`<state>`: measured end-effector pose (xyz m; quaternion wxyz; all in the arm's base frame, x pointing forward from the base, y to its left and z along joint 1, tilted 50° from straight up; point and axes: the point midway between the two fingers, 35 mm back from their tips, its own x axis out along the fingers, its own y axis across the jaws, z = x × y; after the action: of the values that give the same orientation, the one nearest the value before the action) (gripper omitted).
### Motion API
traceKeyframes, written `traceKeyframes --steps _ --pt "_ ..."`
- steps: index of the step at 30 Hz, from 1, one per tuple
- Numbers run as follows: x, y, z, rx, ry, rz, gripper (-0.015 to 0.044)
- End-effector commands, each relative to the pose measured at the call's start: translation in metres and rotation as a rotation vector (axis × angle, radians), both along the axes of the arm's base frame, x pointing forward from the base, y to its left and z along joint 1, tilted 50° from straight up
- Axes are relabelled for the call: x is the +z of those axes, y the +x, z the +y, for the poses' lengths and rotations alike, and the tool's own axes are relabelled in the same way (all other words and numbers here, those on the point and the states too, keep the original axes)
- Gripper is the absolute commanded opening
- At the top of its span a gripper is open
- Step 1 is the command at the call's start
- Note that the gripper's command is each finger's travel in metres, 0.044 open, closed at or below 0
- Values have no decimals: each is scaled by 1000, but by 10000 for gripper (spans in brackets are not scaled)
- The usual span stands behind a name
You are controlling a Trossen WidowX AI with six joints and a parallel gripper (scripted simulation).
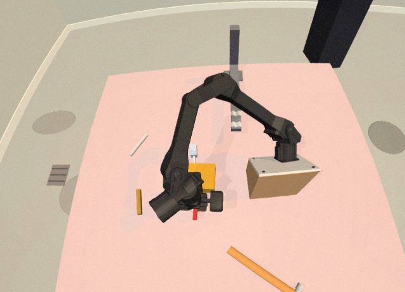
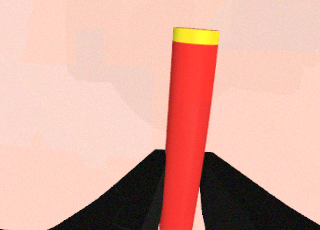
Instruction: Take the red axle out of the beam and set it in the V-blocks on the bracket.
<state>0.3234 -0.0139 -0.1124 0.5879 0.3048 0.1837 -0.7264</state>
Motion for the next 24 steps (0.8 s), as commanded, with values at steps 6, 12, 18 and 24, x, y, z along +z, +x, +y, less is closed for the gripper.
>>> traceKeyframes --steps 6,12,18,24 --pt "44 9 53 9 1 -3 0" --pt "46 8 57 20 2 10 0" --pt "58 8 51 21 7 11 0" --pt "86 7 35 23 16 11 0"
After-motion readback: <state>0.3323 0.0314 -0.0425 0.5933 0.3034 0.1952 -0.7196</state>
